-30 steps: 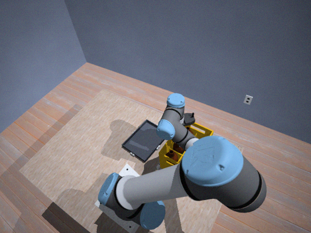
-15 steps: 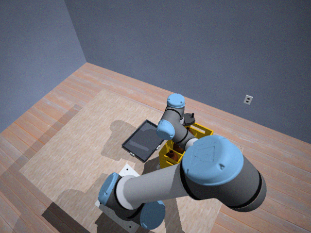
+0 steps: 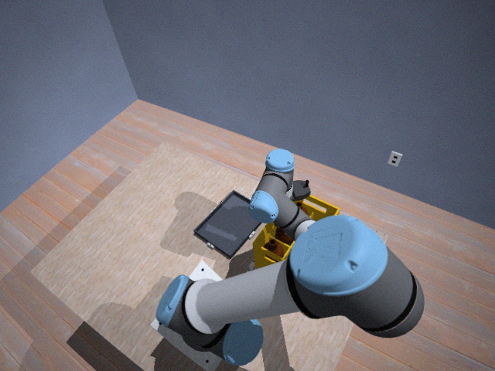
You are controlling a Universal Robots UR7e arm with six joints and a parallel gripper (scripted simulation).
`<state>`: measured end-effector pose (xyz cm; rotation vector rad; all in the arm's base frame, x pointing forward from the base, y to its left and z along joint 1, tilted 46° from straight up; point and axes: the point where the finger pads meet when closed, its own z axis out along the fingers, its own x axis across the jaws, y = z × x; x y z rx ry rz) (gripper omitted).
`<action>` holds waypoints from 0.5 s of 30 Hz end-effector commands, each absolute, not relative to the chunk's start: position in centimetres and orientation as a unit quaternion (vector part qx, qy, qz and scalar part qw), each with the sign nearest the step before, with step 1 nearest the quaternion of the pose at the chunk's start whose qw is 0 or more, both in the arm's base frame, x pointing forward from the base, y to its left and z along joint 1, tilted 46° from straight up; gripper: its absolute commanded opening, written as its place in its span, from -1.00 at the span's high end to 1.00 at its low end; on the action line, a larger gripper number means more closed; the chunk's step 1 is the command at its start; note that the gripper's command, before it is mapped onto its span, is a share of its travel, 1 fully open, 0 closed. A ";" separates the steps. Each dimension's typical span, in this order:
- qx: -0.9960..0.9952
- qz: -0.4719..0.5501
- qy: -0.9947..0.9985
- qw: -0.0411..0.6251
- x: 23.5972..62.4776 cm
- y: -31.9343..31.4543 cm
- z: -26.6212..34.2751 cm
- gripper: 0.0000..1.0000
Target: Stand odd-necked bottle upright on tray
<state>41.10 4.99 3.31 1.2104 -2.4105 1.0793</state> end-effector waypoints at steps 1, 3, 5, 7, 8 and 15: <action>0.414 0.369 -0.824 0.117 41.1 5.0 3.3 -1.00; 0.414 0.369 -0.824 0.117 41.1 5.0 3.3 -1.00; 0.414 0.369 -0.824 0.117 41.1 5.0 3.3 -1.00; 0.414 0.369 -0.824 0.117 41.1 5.0 3.3 -1.00; 0.414 0.369 -0.824 0.117 41.1 5.0 3.3 -1.00; 0.414 0.369 -0.824 0.117 41.1 5.0 3.3 1.00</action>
